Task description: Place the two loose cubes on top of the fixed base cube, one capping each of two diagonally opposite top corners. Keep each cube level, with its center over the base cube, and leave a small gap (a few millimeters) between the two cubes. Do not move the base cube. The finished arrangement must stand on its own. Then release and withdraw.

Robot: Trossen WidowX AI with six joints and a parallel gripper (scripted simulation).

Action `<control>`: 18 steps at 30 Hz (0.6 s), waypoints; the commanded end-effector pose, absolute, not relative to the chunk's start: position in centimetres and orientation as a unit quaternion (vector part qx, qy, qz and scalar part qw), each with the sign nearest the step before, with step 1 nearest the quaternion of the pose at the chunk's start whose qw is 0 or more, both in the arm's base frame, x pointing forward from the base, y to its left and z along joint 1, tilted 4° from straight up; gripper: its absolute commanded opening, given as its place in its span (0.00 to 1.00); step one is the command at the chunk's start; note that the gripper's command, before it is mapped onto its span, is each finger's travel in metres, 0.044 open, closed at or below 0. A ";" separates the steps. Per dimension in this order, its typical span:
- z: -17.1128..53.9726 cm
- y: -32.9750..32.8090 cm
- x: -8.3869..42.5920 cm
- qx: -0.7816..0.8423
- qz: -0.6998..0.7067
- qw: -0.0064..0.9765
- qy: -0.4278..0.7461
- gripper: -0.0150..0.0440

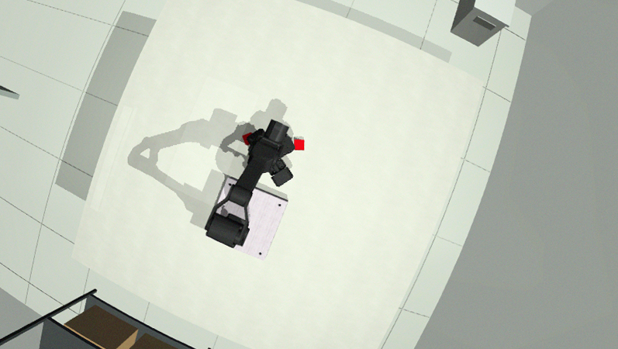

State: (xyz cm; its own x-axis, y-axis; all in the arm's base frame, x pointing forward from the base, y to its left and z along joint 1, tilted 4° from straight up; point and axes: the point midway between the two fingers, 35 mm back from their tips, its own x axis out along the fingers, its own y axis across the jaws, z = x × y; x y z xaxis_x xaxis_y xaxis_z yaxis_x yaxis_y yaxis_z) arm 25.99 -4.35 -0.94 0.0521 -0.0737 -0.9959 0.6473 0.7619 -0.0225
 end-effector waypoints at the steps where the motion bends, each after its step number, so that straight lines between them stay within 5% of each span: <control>1: -0.8 -4.4 26.1 0.226 -0.260 0.692 0.634 0.43; 18: 2.1 -4.6 26.9 0.233 -0.267 0.699 0.621 0.43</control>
State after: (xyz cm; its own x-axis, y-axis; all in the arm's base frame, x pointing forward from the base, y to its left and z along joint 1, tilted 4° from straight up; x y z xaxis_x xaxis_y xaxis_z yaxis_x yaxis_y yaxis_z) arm 26.66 -4.53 1.47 0.0807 -0.0802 -0.9935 0.6593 0.7519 -0.0072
